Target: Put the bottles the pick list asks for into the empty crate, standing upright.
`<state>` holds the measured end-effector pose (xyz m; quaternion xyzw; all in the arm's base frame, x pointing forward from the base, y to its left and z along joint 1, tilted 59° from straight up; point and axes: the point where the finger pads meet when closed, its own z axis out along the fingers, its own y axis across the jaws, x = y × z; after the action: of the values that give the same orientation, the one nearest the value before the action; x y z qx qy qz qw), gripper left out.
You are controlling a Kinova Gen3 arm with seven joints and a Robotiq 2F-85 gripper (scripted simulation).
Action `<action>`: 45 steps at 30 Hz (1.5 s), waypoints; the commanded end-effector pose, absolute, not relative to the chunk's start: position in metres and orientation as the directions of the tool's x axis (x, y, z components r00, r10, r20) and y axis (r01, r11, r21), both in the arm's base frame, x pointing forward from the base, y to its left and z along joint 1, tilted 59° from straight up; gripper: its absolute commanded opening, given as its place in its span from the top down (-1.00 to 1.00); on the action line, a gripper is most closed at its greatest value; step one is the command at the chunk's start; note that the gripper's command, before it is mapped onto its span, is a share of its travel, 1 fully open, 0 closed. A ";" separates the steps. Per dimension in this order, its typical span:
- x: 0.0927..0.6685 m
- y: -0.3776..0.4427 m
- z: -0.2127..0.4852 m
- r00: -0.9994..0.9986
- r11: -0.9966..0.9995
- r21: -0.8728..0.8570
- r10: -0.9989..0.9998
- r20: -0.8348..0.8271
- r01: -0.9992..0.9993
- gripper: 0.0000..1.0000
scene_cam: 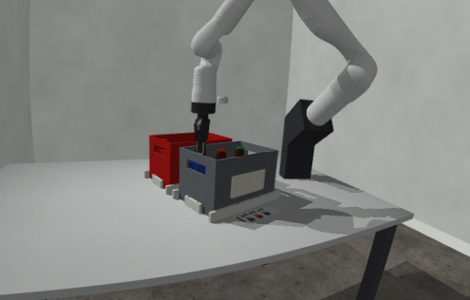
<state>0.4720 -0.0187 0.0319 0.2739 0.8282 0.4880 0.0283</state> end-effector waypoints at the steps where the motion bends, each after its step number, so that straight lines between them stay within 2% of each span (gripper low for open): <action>1: 0.473 -0.019 0.032 -0.848 0.374 0.824 0.483 0.220 0.426 0.80; 45: 0.479 -0.003 0.021 -0.848 0.374 0.824 0.483 0.220 0.426 0.80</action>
<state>0.4785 -0.0024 0.0212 0.2739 0.8282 0.4880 0.0282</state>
